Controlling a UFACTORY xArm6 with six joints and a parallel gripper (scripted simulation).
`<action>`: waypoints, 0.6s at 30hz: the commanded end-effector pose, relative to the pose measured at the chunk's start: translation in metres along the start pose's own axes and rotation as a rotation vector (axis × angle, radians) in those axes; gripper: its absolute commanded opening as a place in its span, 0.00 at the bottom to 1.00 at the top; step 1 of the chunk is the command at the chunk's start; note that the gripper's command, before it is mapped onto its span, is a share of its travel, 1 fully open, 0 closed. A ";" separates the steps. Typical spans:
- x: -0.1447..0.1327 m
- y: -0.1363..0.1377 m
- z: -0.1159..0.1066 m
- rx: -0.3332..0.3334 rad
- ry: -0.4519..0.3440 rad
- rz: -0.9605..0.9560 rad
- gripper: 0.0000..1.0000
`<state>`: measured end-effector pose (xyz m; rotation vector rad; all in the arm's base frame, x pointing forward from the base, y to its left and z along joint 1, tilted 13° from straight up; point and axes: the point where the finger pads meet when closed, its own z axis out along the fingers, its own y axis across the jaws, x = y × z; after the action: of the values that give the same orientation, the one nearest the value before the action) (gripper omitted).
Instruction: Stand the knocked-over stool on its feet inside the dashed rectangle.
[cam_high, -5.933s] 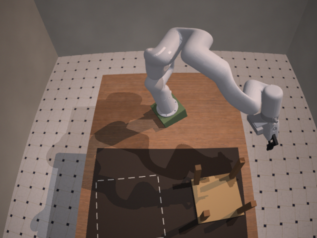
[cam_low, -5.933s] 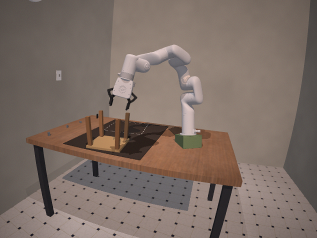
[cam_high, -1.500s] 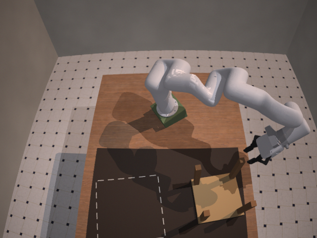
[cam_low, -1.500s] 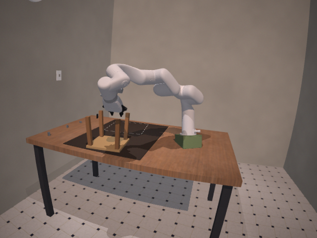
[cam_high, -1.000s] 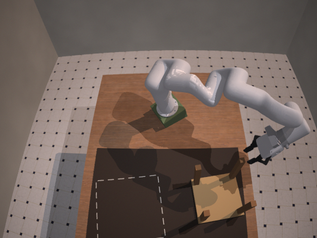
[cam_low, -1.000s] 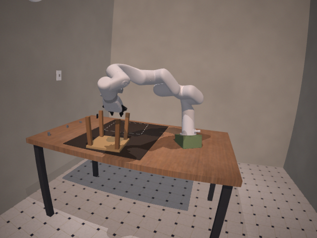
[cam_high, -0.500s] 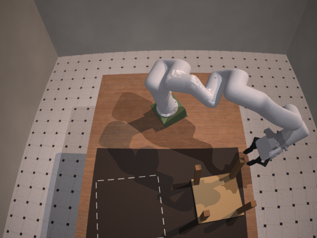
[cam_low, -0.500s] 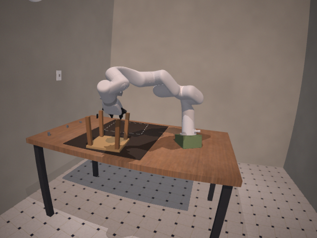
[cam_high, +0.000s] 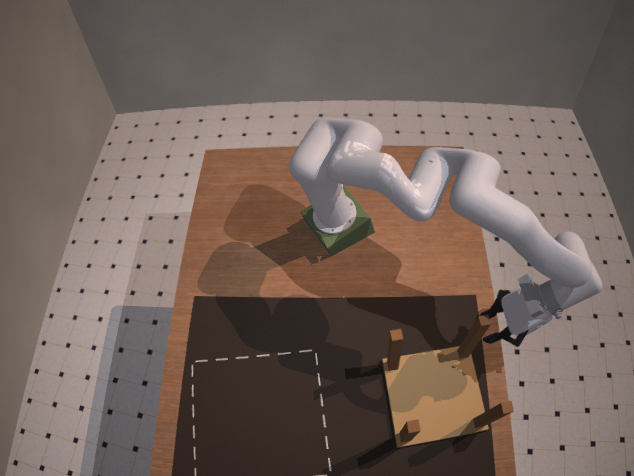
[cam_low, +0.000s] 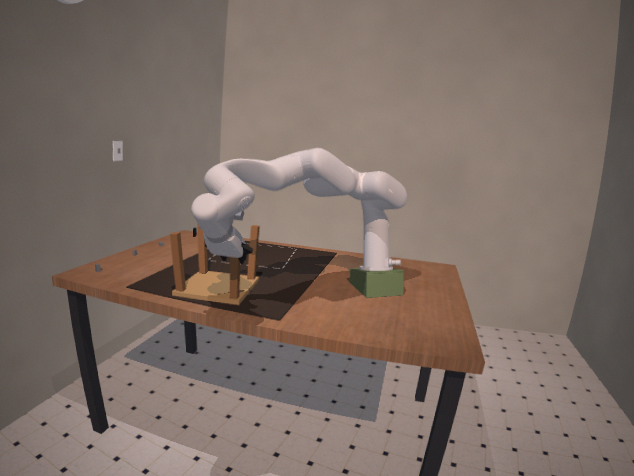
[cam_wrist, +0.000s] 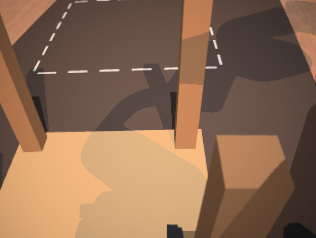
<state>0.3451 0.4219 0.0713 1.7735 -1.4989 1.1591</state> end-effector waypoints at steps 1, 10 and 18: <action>-0.032 -0.001 0.025 0.025 -0.024 0.004 0.56; -0.039 -0.001 0.031 0.025 -0.024 0.004 0.56; -0.039 -0.001 0.031 0.025 -0.024 0.004 0.56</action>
<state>0.3538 0.4145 0.0208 1.8051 -1.5044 1.1675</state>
